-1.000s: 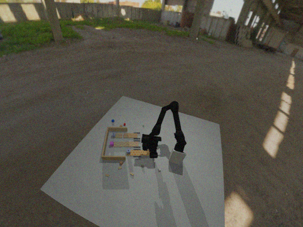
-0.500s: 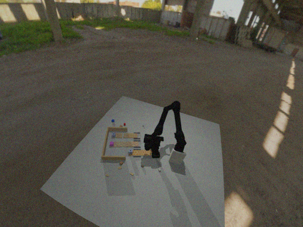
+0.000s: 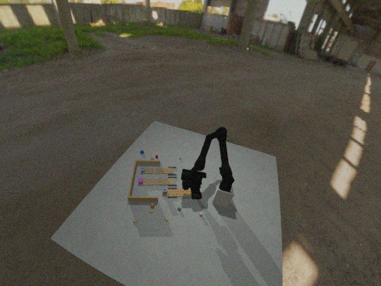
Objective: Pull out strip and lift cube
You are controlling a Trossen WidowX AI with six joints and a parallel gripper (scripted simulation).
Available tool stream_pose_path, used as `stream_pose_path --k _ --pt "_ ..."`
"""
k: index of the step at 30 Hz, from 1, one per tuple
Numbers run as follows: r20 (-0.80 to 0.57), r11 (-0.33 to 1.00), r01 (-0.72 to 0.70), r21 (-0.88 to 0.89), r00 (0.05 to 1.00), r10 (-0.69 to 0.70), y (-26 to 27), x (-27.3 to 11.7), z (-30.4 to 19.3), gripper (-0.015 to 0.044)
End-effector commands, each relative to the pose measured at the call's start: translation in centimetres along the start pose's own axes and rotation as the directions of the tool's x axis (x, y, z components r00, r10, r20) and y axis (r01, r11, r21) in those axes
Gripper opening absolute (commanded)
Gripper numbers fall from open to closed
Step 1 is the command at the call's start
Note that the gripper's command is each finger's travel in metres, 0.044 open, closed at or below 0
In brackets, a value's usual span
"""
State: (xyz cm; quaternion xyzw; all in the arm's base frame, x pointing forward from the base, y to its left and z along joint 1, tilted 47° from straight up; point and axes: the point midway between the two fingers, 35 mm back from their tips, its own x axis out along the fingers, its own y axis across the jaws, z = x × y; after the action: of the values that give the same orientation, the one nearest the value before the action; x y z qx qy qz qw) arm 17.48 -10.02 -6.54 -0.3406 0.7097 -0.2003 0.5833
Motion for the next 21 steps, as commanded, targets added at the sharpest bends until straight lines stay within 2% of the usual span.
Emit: stream_pose_path --k 1,21 --pt "-0.029 1.000 -0.004 -0.009 1.000 0.004 0.0 0.4 -1.0 0.0000" --pt "-0.001 1.000 -0.001 -0.001 1.000 0.001 0.0 -0.2 0.0 0.0000"
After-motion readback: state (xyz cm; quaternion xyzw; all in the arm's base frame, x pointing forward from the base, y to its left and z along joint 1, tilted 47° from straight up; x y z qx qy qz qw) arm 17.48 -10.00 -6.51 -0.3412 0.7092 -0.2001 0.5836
